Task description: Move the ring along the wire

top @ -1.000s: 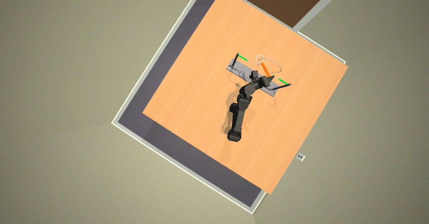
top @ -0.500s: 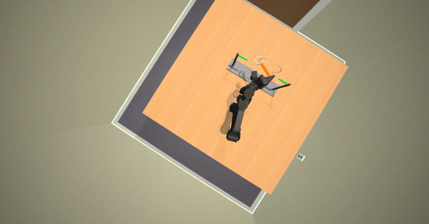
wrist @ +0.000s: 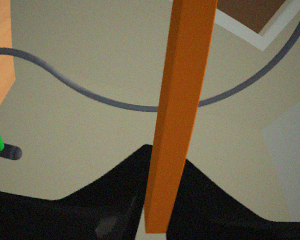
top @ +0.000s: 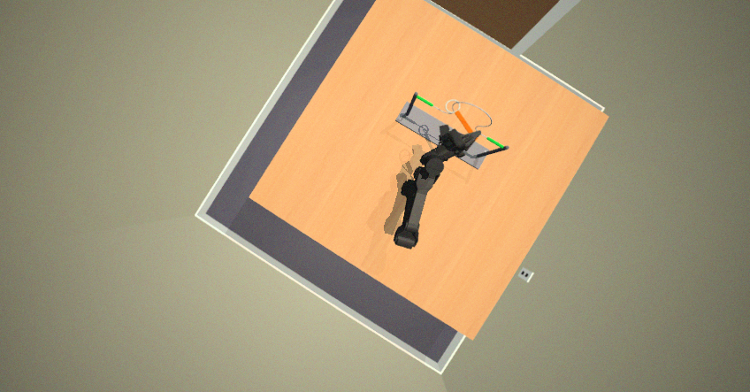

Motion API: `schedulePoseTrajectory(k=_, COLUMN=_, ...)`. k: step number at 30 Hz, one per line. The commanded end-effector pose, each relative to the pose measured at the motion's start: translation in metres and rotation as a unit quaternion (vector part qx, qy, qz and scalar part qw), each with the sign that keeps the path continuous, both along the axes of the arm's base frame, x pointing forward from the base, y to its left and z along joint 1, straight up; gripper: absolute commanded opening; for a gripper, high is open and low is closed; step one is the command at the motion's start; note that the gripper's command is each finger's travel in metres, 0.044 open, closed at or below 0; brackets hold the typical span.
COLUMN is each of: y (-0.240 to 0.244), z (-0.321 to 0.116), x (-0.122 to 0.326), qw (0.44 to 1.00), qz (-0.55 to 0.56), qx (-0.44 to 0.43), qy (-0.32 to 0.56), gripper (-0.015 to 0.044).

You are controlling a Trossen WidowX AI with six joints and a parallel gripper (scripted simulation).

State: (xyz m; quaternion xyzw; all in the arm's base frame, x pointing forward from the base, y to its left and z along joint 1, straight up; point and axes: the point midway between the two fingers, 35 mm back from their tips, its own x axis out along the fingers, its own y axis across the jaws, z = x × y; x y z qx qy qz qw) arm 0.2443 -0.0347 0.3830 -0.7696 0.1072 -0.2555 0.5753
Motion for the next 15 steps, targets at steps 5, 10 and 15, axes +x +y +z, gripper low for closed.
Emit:
schedulePoseTrajectory(k=5, y=0.0003, z=-0.0003, x=0.0004, qw=0.999, qz=-0.001, qx=-0.048, qy=0.001, gripper=-0.015)
schedulePoseTrajectory(k=10, y=0.0001, z=-0.0003, x=0.0004, qw=0.998, qz=-0.001, qx=-0.066, qy=0.001, gripper=-0.015)
schedulePoseTrajectory(k=15, y=-0.0008, z=-0.0016, x=0.0004, qw=0.997, qz=-0.002, qx=-0.078, qy=0.0, gripper=-0.015)
